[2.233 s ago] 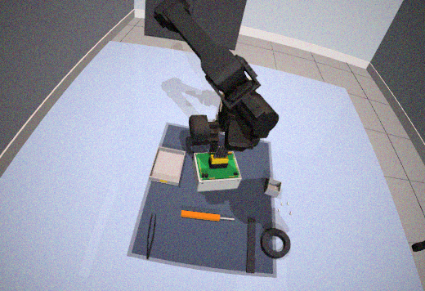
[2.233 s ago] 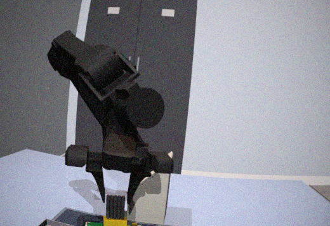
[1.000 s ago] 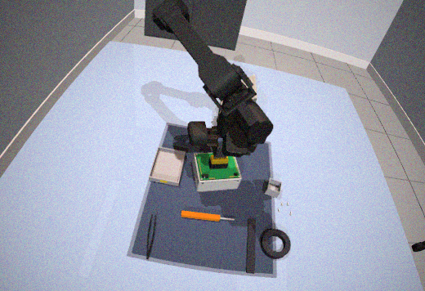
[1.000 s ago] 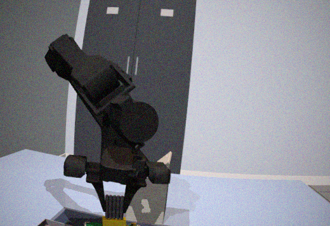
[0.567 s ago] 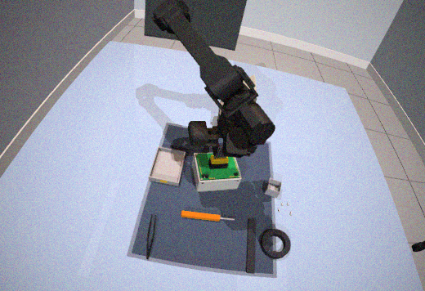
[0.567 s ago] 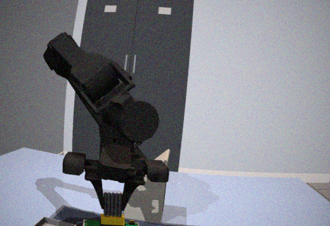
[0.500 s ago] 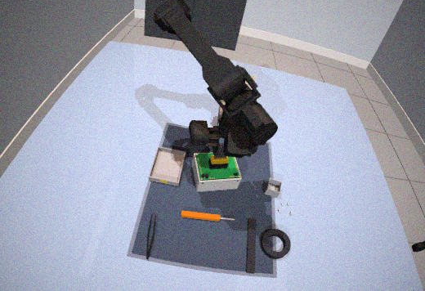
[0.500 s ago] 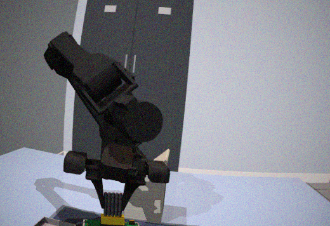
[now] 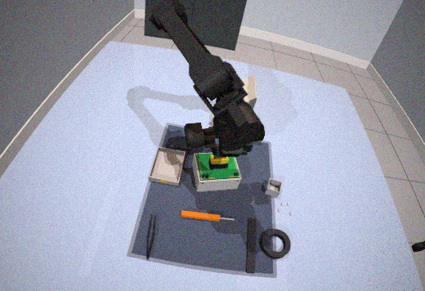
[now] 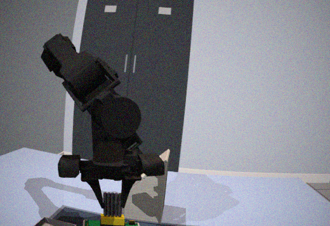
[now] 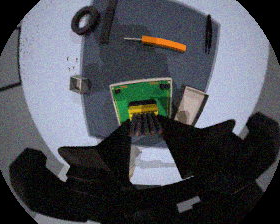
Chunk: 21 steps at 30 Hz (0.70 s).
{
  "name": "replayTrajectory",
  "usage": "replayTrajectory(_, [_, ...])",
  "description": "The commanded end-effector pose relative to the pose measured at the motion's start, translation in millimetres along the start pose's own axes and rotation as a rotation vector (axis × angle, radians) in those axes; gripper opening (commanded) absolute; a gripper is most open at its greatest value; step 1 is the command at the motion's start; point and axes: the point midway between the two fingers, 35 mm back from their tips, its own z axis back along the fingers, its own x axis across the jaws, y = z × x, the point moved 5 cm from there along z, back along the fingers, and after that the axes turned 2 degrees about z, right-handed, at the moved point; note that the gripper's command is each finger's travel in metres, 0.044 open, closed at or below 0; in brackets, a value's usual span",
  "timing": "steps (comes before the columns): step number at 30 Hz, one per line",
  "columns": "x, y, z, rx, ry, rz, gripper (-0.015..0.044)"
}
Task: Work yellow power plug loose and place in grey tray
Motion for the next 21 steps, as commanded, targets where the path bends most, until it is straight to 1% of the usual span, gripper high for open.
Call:
replayTrajectory(1, [-6.0, 1.5, 8.6, -0.019, -0.022, -0.003, 0.0000])
replayTrajectory(9, [22.3, 0.4, 7.8, -0.012, 0.184, -0.005, 0.0000])
replayTrajectory(12, [28.9, 0.2, 6.8, -0.010, 0.233, -0.005, 0.0000])
replayTrajectory(16, [26.4, 0.3, 8.1, -0.010, 0.213, -0.005, 0.0000])
replayTrajectory(21, [8.8, 1.0, 10.8, -0.016, 0.084, -0.004, 0.0000])
